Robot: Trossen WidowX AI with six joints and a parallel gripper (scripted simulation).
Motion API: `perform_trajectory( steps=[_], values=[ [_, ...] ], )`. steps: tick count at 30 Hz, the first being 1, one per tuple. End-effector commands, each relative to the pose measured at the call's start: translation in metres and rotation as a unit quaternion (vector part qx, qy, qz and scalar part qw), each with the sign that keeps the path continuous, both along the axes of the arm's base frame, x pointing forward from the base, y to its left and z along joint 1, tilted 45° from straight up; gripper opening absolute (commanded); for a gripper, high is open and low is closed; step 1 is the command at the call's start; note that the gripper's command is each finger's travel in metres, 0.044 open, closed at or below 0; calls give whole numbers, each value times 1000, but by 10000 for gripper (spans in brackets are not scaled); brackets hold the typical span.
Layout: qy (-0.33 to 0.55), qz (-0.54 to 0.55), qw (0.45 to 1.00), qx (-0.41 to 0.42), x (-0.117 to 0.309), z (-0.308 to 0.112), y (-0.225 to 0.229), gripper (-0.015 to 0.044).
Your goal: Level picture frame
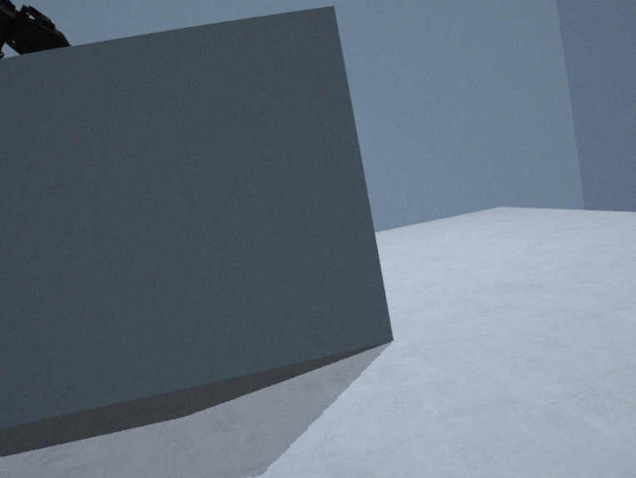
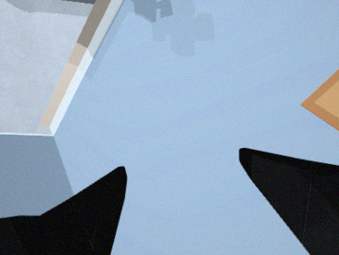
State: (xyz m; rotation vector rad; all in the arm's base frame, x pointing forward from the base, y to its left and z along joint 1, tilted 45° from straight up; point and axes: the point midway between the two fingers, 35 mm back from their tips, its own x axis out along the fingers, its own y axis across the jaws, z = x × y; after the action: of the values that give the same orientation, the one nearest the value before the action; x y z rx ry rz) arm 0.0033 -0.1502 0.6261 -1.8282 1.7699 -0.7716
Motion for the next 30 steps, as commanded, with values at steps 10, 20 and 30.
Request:
perform_trajectory(
  steps=[10,20,30],
  values=[
    [346,57,916,-195,59,-19,12,260],
    [635,118,641,-414,138,-119,51,260],
    [706,155,310,-618,188,-278,104,260]
  ],
)
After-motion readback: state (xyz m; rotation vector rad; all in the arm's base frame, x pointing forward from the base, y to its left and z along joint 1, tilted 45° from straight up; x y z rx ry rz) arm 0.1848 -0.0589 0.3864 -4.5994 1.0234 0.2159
